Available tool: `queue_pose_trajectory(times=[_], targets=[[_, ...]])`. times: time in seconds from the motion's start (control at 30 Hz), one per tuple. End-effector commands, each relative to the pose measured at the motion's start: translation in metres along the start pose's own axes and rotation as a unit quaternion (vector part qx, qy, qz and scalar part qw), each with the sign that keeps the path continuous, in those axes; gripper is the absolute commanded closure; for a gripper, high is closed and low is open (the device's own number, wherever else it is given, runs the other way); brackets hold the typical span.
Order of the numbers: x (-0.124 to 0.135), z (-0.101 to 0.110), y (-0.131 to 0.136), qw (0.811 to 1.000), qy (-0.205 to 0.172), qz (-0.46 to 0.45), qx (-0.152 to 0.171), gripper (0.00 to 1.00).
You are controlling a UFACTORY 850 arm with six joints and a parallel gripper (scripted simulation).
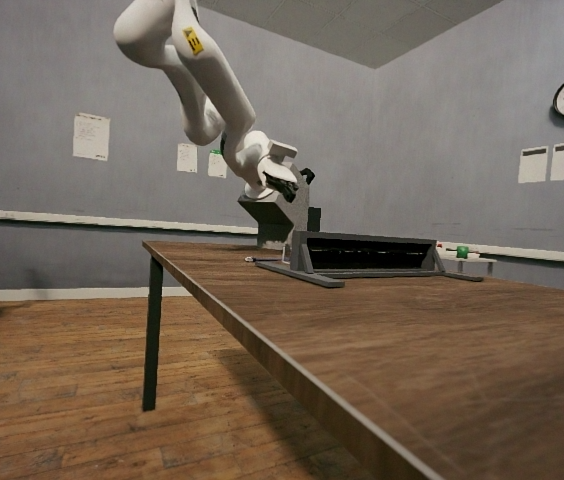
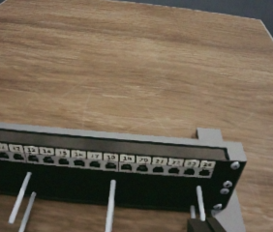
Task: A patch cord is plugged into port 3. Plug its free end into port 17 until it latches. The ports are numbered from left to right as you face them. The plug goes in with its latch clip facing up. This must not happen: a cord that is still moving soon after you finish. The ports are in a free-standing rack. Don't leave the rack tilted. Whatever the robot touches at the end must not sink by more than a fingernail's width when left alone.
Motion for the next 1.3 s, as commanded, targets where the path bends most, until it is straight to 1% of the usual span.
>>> queue_pose_trajectory(times=[0.0, 0.1, 0.17, 0.23, 0.43, 0.67, 0.73, 0.77, 0.93, 1.23, 1.27], targets=[[0.006, -0.007, 0.004, 0.997, -0.036, 0.075, -0.001, 1.00], [0.009, -0.010, 0.006, 0.993, -0.052, 0.107, -0.003, 1.00], [0.009, -0.010, 0.006, 0.993, -0.052, 0.107, -0.003, 1.00], [0.013, -0.014, 0.008, 0.986, -0.072, 0.147, -0.007, 1.00], [0.018, -0.018, 0.012, 0.973, -0.101, 0.205, -0.017, 1.00], [0.025, -0.024, 0.016, 0.952, -0.135, 0.273, -0.035, 1.00], [0.025, -0.024, 0.016, 0.952, -0.135, 0.273, -0.035, 1.00], [0.028, -0.026, 0.018, 0.941, -0.149, 0.301, -0.044, 1.00], [0.032, -0.028, 0.021, 0.922, -0.170, 0.342, -0.061, 1.00], [0.040, -0.033, 0.027, 0.879, -0.206, 0.418, -0.103, 1.00], [0.040, -0.033, 0.027, 0.879, -0.206, 0.418, -0.103, 1.00]])
Point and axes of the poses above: the point where the finger pads meet when closed, its own z axis back along the fingers, its own y axis across the jaws, x = y × z, the point moved 10 cm from there along z, back along the fingers, and after that the axes turned 8 degrees about z, right-handed, at the moved point
